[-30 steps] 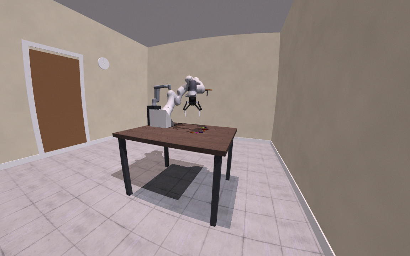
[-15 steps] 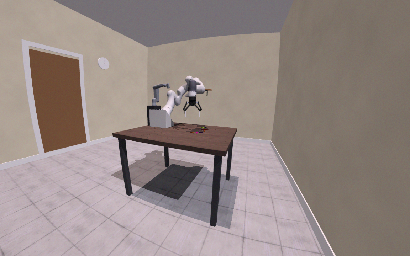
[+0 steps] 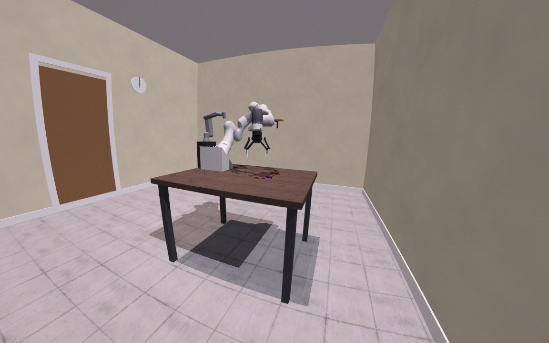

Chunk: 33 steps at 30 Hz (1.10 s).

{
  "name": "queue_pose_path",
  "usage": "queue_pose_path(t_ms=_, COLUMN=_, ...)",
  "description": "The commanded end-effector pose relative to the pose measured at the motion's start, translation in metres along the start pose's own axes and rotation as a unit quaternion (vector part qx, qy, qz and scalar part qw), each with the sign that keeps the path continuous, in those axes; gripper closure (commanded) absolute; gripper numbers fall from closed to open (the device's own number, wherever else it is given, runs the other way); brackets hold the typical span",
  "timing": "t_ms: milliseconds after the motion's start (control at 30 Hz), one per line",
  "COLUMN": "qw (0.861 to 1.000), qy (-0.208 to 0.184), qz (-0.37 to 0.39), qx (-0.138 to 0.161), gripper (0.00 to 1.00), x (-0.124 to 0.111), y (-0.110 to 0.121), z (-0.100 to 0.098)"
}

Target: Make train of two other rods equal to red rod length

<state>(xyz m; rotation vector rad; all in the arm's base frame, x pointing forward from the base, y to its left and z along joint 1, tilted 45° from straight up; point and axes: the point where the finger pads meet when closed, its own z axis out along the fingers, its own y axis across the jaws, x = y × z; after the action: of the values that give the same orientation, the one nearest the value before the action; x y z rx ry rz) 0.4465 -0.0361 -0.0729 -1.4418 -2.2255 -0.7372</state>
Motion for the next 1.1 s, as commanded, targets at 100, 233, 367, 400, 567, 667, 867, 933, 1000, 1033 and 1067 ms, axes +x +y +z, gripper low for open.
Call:
queue_pose_path(t_ms=100, qw=0.995, qy=0.011, qz=0.095, qx=0.004, gripper=0.0, x=-0.003, y=-0.002, z=0.011)
queue_pose_path(t_ms=233, qw=0.991, qy=0.014, qz=0.13, qx=0.007, gripper=0.0, x=-0.006, y=-0.004, z=0.016)
queue_pose_path(t_ms=367, qw=0.986, qy=0.018, qz=0.165, qx=0.01, gripper=0.0, x=-0.008, y=-0.006, z=0.022)
queue_pose_path(t_ms=400, qw=0.986, qy=0.018, qz=0.165, qx=0.01, gripper=0.0, x=-0.008, y=-0.006, z=0.022)
queue_pose_path(t_ms=567, qw=0.977, qy=0.023, qz=0.211, qx=0.014, gripper=0.0, x=-0.011, y=-0.009, z=0.03)
queue_pose_path(t_ms=667, qw=0.971, qy=0.025, qz=0.235, qx=0.017, gripper=0.0, x=-0.012, y=-0.011, z=0.034)
queue_pose_path(t_ms=867, qw=0.958, qy=0.03, qz=0.284, qx=0.021, gripper=0.0, x=-0.015, y=-0.014, z=0.042)
queue_pose_path(t_ms=933, qw=0.953, qy=0.032, qz=0.3, qx=0.023, gripper=0.0, x=-0.016, y=-0.015, z=0.045)
queue_pose_path(t_ms=1000, qw=0.953, qy=0.032, qz=0.3, qx=0.023, gripper=0.0, x=-0.016, y=-0.015, z=0.045)
queue_pose_path(t_ms=1033, qw=0.946, qy=0.034, qz=0.321, qx=0.025, gripper=0.0, x=-0.017, y=-0.016, z=0.049)
queue_pose_path(t_ms=1067, qw=0.943, qy=0.034, qz=0.329, qx=0.026, gripper=0.0, x=-0.017, y=-0.016, z=0.05)
